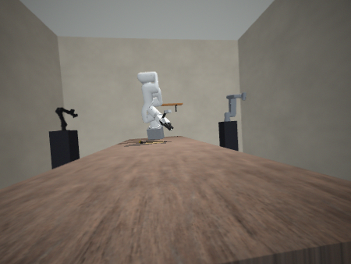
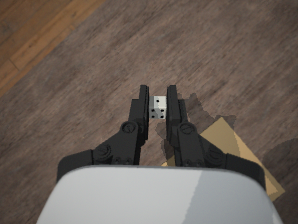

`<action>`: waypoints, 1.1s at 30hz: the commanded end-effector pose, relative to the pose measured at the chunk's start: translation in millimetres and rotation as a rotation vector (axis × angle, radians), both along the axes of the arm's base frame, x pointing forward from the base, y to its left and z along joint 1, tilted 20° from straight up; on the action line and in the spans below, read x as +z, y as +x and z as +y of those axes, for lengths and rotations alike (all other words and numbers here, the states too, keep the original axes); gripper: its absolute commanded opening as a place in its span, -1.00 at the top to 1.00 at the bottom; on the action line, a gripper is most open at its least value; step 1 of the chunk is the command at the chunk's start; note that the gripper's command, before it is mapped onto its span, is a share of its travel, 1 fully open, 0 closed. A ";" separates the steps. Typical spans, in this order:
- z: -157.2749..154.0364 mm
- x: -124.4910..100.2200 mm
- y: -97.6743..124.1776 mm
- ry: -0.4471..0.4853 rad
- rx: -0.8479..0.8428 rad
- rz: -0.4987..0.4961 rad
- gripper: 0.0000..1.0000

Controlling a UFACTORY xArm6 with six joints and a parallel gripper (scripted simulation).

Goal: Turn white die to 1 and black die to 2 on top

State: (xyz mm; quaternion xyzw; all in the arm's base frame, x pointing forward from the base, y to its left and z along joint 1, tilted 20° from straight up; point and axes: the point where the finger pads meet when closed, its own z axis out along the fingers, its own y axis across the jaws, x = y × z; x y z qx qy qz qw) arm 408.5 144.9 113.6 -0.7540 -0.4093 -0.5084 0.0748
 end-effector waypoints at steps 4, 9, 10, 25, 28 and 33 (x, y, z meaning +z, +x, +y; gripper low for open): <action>-0.9 -12.3 4.7 0.001 0.001 -0.003 0.78; -1.6 -21.9 8.2 0.001 0.001 -0.003 0.78; -1.9 -25.4 9.5 0.001 0.001 -0.003 0.78; -5.3 -69.2 25.3 0.001 0.001 -0.003 0.78; -5.5 -71.2 26.0 0.001 0.001 -0.003 0.78; -5.6 -72.1 26.4 0.001 0.001 -0.003 0.78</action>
